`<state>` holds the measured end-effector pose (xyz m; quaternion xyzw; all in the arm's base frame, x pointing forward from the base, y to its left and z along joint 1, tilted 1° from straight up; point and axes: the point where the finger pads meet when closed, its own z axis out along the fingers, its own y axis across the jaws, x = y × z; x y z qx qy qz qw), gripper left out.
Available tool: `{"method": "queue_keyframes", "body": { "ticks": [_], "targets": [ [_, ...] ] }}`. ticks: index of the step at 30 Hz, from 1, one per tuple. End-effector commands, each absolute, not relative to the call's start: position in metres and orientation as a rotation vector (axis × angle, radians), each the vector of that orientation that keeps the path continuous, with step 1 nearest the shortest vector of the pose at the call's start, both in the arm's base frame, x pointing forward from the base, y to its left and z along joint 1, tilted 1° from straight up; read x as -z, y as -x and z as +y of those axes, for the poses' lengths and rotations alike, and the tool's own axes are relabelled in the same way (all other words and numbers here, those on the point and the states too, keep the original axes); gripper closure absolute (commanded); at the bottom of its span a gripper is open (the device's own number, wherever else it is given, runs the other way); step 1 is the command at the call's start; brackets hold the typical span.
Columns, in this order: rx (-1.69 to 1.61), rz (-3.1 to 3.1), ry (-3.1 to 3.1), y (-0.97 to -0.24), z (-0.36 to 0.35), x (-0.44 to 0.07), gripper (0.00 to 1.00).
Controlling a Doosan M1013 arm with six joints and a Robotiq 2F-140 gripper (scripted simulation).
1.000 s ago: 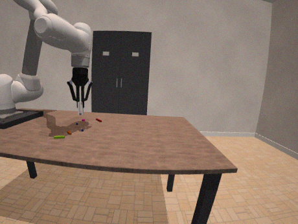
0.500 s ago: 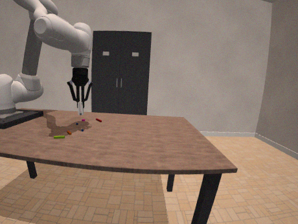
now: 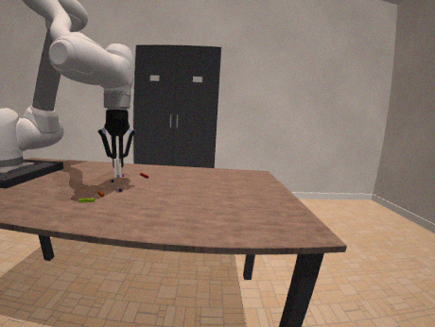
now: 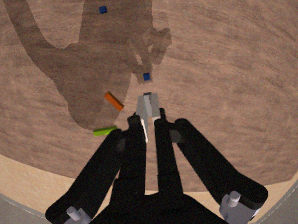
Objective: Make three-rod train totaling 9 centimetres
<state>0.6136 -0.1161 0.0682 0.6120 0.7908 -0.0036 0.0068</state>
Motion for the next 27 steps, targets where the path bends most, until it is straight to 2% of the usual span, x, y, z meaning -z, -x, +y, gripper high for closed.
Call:
{"method": "queue_keyframes", "body": {
  "ticks": [1,10,27],
  "targets": [
    [0.011,2.474,-1.914,-0.614,-0.116,-0.053,0.97],
    [0.011,2.474,-1.914,-0.614,-0.117,-0.022,0.97],
    [0.011,2.474,-1.914,-0.614,-0.117,-0.016,0.97]
  ]
}}
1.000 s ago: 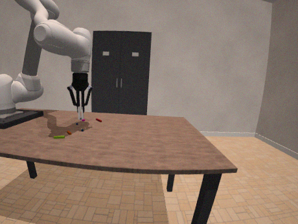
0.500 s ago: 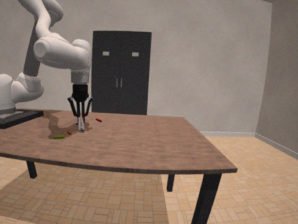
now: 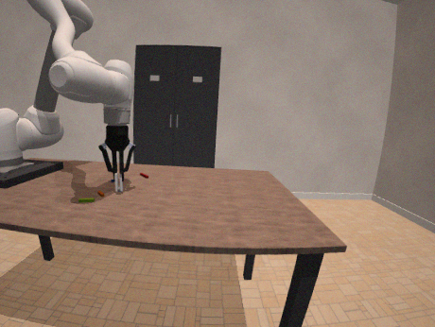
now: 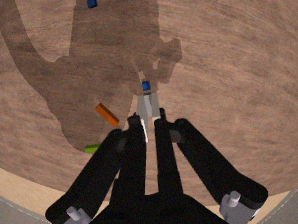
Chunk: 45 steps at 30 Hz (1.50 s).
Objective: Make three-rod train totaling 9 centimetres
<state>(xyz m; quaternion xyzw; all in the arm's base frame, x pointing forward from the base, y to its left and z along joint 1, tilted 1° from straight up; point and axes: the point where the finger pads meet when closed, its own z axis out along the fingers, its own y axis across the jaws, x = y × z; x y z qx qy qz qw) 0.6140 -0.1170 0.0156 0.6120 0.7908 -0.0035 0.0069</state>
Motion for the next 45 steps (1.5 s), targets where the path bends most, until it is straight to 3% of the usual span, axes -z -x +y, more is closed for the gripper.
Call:
{"method": "queue_keyframes", "body": {
  "ticks": [1,45],
  "targets": [
    [0.011,2.474,-1.914,-0.6140,-0.1170,-0.0157,0.97],
    [0.011,2.474,-1.914,-0.6141,-0.1171,-0.0063,0.97]
  ]
}}
